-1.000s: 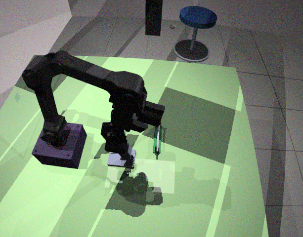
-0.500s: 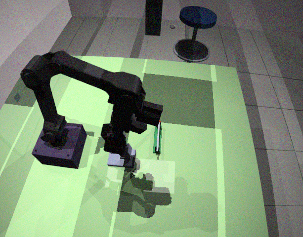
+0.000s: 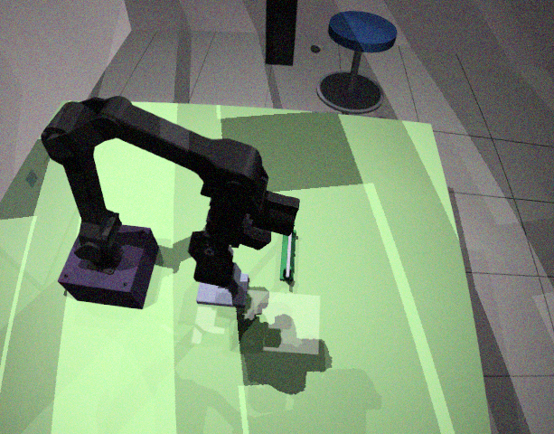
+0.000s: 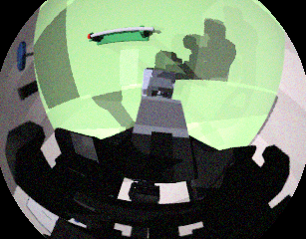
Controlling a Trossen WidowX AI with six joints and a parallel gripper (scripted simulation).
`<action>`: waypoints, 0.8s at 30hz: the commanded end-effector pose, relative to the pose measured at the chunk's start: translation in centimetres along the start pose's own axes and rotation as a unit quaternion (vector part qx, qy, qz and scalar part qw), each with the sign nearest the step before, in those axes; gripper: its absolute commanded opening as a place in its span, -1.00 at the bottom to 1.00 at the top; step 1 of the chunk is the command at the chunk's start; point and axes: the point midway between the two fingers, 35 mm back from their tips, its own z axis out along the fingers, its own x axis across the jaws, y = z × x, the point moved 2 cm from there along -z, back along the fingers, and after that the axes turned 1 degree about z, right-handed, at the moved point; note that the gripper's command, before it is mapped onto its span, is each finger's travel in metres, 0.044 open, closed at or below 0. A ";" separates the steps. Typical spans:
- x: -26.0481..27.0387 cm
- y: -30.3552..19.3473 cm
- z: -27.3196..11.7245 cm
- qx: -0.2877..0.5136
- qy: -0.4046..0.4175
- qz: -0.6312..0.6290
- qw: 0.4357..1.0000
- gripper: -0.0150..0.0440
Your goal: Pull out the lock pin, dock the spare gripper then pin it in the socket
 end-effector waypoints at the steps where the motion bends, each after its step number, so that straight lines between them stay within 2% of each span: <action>1: 0.0 0.2 0.5 0.002 -0.001 0.002 1.000 -0.49; 24: 0.0 1.7 3.2 0.001 -0.001 0.000 1.000 -0.49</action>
